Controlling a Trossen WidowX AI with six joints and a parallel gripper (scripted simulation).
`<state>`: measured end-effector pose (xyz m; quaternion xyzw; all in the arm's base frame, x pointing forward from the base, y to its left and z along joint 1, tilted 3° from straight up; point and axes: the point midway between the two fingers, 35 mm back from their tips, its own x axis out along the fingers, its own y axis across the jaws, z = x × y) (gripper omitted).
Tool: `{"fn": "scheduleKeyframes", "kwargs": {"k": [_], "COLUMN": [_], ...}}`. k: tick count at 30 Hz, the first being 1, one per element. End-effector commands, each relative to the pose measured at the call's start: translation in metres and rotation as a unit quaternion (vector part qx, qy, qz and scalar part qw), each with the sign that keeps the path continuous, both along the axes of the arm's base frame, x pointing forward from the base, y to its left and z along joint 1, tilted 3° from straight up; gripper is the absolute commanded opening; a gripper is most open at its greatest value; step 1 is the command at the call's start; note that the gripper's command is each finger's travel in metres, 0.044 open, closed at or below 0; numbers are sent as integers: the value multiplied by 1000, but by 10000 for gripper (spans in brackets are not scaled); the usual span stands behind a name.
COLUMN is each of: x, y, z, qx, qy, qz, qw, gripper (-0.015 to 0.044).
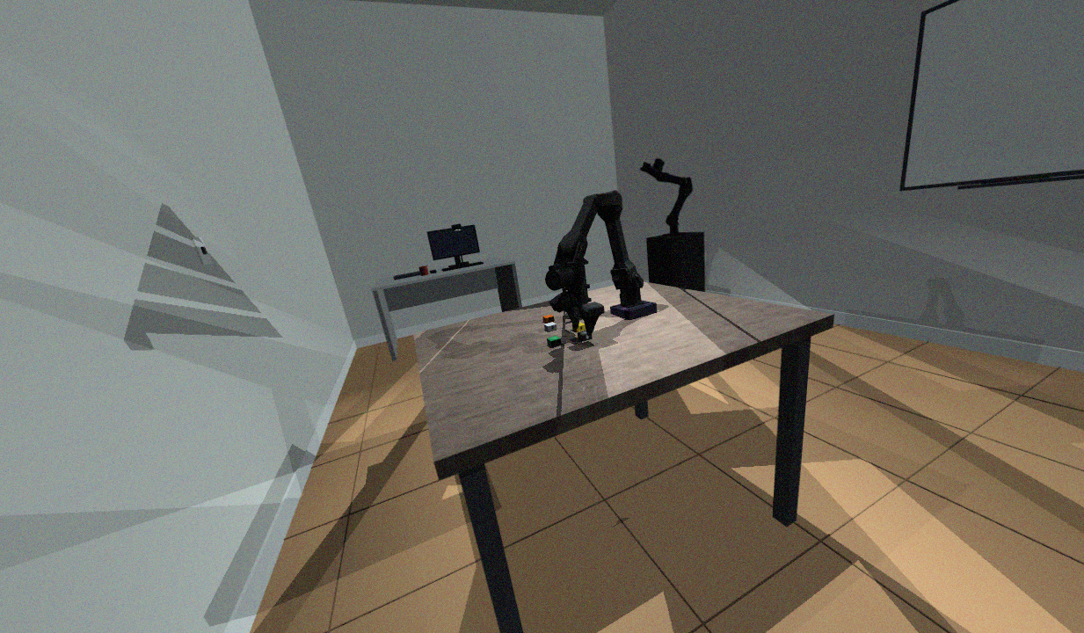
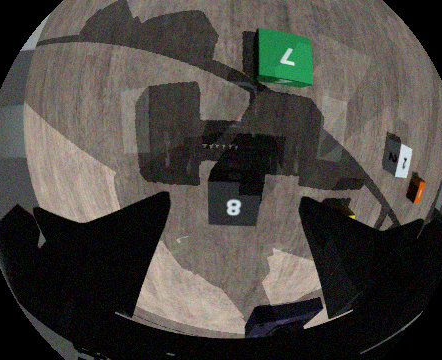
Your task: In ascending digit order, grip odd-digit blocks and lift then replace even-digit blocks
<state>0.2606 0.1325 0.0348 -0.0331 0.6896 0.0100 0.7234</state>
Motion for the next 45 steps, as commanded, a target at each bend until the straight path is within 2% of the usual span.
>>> {"fn": "scheduleKeyframes", "kwargs": {"k": [1,8,19,45], "x": [0,0,0,0], "y": [-1,-1,-1,-1], "z": [-6,-14,-14,-14], "qx": [-1,-1,-1,-1], "qy": [-1,-1,-1,-1], "qz": [2,2,2,2], "qw": [1000,1000,1000,1000], "gripper": [400,400,120,120]}}
